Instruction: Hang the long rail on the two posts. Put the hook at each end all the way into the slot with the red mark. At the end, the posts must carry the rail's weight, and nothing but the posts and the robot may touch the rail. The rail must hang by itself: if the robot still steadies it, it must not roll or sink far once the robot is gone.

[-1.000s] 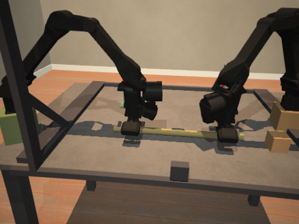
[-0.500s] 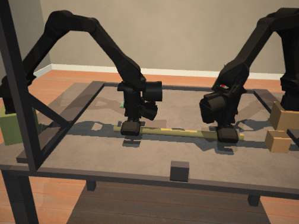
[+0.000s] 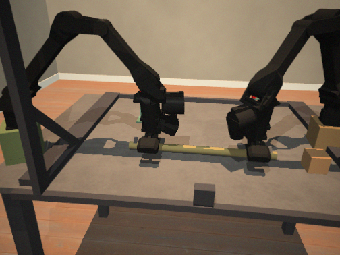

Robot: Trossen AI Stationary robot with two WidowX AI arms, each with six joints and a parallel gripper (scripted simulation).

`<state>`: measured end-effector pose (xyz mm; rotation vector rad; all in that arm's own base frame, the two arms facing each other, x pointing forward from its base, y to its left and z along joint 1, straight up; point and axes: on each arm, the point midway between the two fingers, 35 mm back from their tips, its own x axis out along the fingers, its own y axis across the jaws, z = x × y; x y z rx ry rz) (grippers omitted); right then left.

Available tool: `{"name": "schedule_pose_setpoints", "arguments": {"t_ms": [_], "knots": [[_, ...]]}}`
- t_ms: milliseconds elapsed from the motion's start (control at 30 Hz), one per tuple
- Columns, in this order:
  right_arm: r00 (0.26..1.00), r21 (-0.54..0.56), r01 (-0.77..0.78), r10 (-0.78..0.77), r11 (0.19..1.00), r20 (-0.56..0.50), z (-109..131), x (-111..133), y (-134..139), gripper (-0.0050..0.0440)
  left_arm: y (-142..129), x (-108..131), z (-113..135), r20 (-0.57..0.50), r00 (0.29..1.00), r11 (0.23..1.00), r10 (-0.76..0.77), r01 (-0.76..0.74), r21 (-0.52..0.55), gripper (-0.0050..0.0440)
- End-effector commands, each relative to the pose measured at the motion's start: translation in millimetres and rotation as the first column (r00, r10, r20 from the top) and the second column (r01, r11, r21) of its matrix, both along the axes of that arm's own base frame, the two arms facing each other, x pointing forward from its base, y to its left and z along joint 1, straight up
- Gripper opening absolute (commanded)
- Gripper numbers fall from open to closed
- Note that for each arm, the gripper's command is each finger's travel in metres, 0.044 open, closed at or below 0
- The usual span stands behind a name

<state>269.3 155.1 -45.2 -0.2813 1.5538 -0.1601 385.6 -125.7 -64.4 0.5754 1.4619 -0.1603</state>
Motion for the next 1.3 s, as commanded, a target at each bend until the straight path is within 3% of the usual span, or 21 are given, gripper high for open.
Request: {"name": "schedule_pose_setpoints", "arguments": {"t_ms": [0,133,667,1267], "knots": [[1.000,0.020,-0.002,0.001,1.000,0.026,13.1,5.2,3.5,-0.0050,-1.9,1.3,18.9,0.028,1.000,1.000,0.000,0.000,-0.010,-0.0020],[1.000,0.020,-0.002,0.001,1.000,0.026,20.8,7.2,4.6,-0.0050,-2.1,-0.2,21.9,0.028,1.000,1.000,0.000,0.000,-0.010,-0.0050],[1.000,0.020,-0.002,0.001,1.000,0.026,22.6,7.2,4.6,-0.0050,-2.1,-0.2,23.5,0.028,1.000,1.000,0.000,0.000,-0.010,-0.0050],[1.000,0.021,-0.002,0.001,1.000,0.027,68.9,6.8,4.5,-0.0050,-1.7,-1.7,68.9,0.028,1.000,1.000,0.000,0.000,-0.010,-0.0050]]}}
